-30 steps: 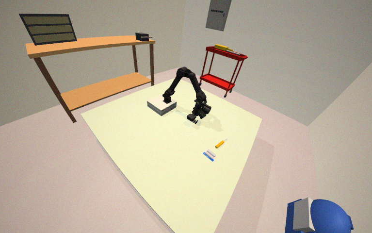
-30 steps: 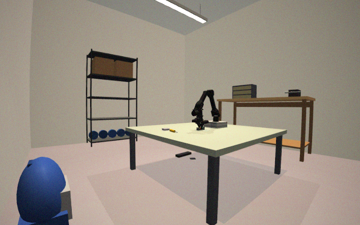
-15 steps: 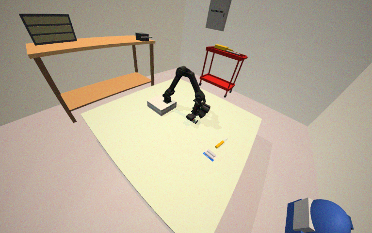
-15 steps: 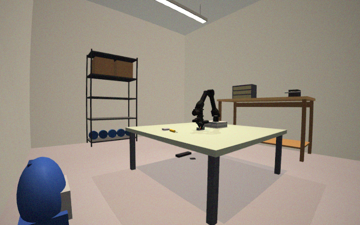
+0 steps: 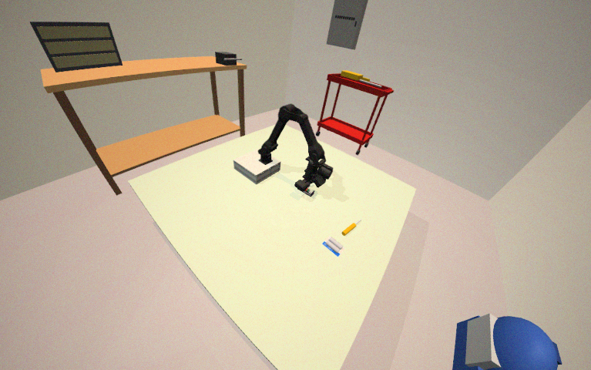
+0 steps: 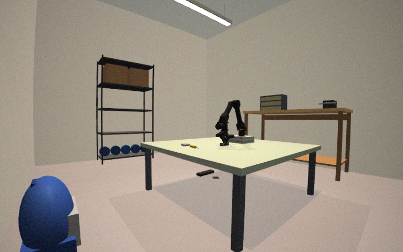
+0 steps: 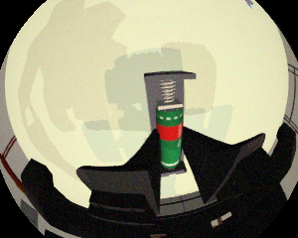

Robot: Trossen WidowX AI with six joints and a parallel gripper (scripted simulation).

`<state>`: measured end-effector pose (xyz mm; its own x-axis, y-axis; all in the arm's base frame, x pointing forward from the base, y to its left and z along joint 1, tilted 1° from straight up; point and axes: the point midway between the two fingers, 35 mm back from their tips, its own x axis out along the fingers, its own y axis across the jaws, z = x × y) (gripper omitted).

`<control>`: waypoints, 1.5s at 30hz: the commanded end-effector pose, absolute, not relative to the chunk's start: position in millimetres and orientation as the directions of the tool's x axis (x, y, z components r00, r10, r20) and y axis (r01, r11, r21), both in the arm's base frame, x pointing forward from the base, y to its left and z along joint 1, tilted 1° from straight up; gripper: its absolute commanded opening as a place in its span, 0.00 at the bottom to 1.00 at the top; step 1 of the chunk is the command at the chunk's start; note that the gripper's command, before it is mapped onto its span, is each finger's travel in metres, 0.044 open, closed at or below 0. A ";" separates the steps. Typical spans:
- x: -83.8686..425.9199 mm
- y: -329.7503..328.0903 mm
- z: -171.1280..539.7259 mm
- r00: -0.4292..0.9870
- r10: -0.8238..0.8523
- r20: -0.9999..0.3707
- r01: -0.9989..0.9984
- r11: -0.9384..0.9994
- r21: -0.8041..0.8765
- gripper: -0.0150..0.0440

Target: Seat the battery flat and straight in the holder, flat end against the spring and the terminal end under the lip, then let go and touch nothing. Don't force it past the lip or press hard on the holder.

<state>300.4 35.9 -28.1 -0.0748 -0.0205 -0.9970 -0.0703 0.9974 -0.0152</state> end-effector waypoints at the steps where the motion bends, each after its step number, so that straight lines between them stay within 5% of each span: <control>1: 299.7 35.8 -28.3 -0.075 -0.020 -0.997 -0.067 0.998 -0.015 0.37; 10: 299.4 35.8 -28.5 -0.073 -0.020 -0.997 -0.067 0.998 -0.015 0.37; 14: 299.4 35.8 -28.5 -0.073 -0.020 -0.997 -0.067 0.998 -0.015 0.54; 28: 299.5 35.9 -13.4 -0.073 -0.019 -0.997 -0.070 0.997 -0.014 0.54; 38: 298.1 35.4 60.5 -0.073 -0.019 -0.997 -0.070 0.997 -0.014 0.99; 45: 298.6 35.6 60.5 -0.073 -0.019 -0.997 -0.070 0.997 -0.014 1.00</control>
<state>298.7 35.4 59.2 -0.0714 -0.0202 -0.9972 -0.0694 0.9975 -0.0152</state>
